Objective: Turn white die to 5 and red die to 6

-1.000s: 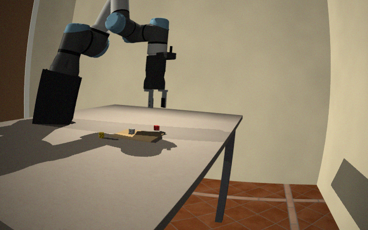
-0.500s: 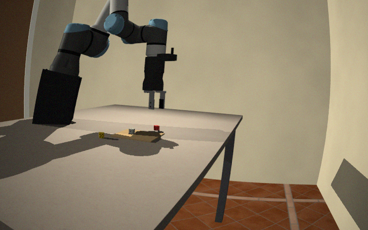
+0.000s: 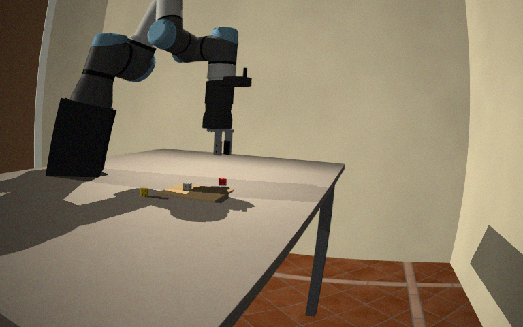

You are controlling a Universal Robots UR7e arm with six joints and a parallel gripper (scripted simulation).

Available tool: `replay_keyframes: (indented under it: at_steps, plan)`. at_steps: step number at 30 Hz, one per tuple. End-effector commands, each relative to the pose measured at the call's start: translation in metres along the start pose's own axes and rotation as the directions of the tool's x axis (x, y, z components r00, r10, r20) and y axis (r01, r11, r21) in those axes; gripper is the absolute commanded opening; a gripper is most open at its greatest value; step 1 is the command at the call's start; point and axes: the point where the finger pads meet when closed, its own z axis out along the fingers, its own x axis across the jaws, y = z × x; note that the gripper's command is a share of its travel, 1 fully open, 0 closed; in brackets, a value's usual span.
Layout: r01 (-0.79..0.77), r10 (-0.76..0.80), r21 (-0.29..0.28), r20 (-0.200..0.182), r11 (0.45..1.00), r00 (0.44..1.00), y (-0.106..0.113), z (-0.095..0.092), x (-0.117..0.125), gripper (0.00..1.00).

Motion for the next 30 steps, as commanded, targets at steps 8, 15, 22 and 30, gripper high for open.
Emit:
replay_keyframes:
  at_steps: [8, 15, 22, 30]
  plan:
    - [0.0, 0.0, 0.001, 0.0, 1.0, 1.0, -0.0004, -0.0003, -0.0002, 0.64]
    - [0.0, 0.0, 0.001, 0.0, 1.0, 1.0, -0.0004, -0.0003, -0.0002, 0.64]
    - [0.0, 0.0, 0.001, 0.0, 1.0, 1.0, -0.0004, -0.0001, -0.0002, 0.64]
    - [0.0, 0.0, 0.001, 0.001, 1.0, 1.0, -0.0004, 0.0021, -0.0001, 0.64]
